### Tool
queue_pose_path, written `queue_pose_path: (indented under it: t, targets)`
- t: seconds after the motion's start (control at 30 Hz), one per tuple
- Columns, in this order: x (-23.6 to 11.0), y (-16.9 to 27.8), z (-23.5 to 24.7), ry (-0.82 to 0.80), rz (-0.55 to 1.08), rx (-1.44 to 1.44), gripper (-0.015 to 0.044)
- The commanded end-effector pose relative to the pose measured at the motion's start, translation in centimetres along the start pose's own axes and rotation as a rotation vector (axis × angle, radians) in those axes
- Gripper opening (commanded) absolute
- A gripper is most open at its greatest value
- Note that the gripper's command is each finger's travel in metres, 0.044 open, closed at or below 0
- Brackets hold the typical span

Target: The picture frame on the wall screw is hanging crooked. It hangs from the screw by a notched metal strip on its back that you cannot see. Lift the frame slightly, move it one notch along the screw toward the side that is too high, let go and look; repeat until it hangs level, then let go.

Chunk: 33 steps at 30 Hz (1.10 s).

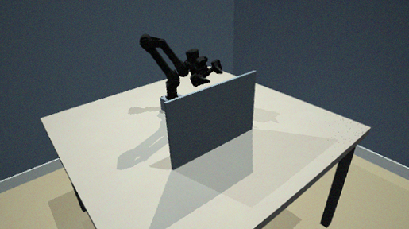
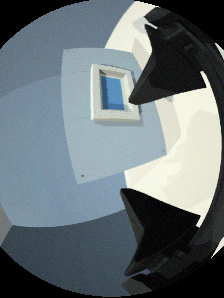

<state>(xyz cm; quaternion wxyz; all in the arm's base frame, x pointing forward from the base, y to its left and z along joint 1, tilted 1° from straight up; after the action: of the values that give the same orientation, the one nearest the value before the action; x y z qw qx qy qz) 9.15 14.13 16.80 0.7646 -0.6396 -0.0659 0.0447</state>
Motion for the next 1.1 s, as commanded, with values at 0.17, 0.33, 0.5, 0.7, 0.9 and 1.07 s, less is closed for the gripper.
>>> queue_pose_path:
  t: [0.17, 0.33, 0.5, 0.7, 0.9, 1.07]
  targets:
    - [2.2, -1.0, -1.9, -0.01, -0.008, 0.141, 0.026]
    - [3.9, -2.1, -4.5, -0.021, -0.008, 0.298, 0.026]
    - [4.7, -3.1, -7.4, -0.028, 0.003, 0.459, 0.026]
    - [4.3, -4.1, -10.6, -0.03, 0.024, 0.659, 0.026]
    - [2.9, -4.8, -13.3, -0.025, 0.049, 0.869, 0.026]
    - [1.1, -5.1, -14.9, -0.017, 0.071, 1.054, 0.026]
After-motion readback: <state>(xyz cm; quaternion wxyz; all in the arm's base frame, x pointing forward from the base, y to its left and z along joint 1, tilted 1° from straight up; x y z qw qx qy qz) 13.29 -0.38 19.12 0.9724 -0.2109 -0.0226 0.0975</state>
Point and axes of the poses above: the point midway between the two fingers, 35 mm back from their tips, its own x axis out along the fingers, its own z axis across the jaws, y = z × x, the point moved 10 cm from there along -x, back along the fingers, and after that the axes turned 8 degrees about -x, right-handed, at the moved point
